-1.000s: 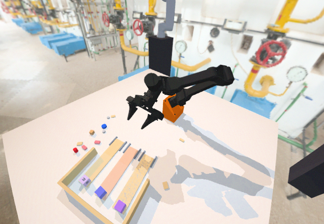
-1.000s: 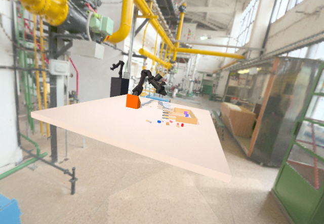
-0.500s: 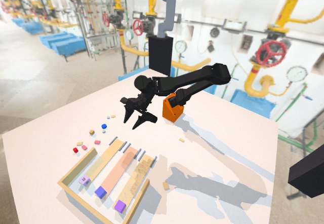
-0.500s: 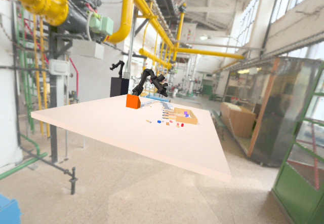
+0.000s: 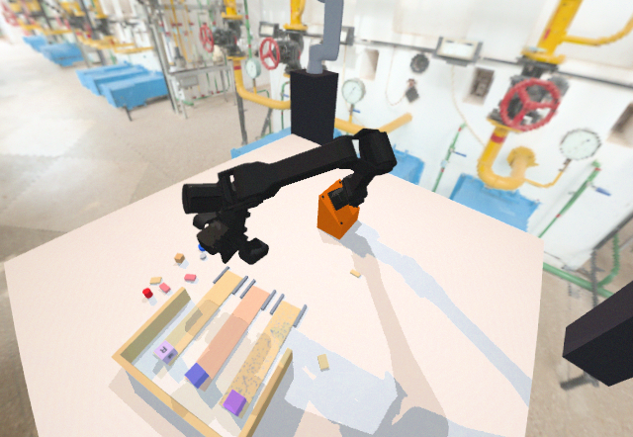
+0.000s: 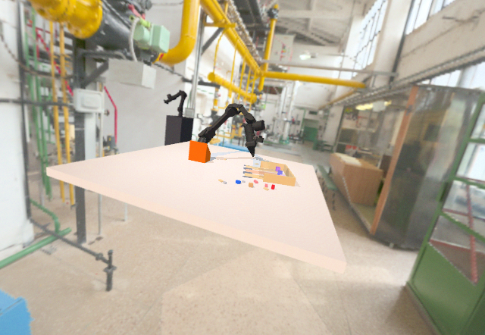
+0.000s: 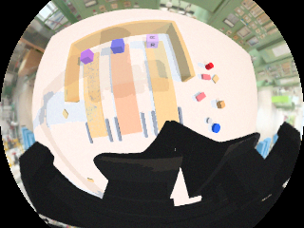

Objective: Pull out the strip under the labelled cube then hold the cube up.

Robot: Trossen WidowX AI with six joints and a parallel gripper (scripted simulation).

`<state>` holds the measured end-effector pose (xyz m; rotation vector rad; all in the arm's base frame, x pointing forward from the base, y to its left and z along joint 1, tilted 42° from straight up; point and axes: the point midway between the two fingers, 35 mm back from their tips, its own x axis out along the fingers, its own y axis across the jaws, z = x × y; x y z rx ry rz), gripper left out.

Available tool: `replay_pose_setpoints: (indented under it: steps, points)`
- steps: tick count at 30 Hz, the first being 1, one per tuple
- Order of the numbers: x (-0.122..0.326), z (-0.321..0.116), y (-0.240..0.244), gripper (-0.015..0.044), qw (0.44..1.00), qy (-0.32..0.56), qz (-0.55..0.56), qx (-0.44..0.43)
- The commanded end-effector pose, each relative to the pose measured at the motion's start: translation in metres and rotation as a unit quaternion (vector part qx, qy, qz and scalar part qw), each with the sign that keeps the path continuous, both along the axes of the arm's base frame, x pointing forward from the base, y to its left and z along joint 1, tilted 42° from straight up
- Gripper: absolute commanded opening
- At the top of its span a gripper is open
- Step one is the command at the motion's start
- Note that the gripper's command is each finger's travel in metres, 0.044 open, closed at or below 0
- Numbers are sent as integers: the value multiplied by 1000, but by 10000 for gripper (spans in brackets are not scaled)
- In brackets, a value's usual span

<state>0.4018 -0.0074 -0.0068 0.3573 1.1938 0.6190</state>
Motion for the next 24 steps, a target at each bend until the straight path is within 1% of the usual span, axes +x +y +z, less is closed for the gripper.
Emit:
replay_pose_setpoints:
  steps: [1,7,24]
  points:
    - [5,-19,3,0,998,40,53,-3]
    - [3,-47,11,0,985,104,136,9]
    - [4,-65,22,0,985,106,138,9]
